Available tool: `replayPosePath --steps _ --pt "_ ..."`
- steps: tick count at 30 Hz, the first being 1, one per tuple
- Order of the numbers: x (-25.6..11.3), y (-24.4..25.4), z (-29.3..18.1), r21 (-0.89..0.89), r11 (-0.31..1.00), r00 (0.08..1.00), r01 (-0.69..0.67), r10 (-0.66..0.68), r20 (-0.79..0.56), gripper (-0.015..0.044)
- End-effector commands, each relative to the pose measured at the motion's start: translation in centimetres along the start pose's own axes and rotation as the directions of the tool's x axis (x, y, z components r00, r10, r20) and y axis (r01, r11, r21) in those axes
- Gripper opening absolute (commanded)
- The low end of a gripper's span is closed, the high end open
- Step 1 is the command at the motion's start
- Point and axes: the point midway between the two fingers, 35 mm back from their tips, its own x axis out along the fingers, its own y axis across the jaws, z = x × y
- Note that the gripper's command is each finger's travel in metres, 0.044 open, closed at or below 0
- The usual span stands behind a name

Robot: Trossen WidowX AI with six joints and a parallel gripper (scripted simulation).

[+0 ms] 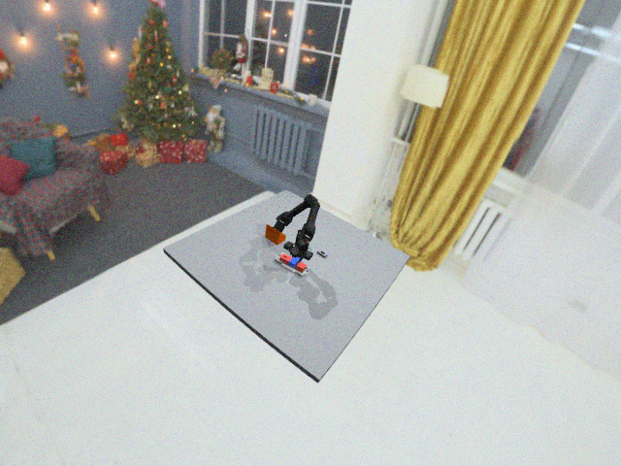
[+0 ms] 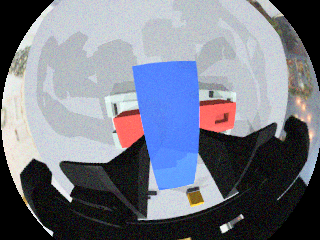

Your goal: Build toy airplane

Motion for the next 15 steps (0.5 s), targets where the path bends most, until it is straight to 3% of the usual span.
replayPosePath --steps 1,11,15 --pt "-0.02 0.02 0.00 -0.001 1.000 1.000 0.000 0.000 0.000 0.0161" --pt "-0.02 0.02 0.00 -0.001 1.000 1.000 0.000 0.000 0.000 0.0424" --pt "-0.02 0.02 0.00 -0.001 1.000 1.000 0.000 0.000 0.000 0.0440"
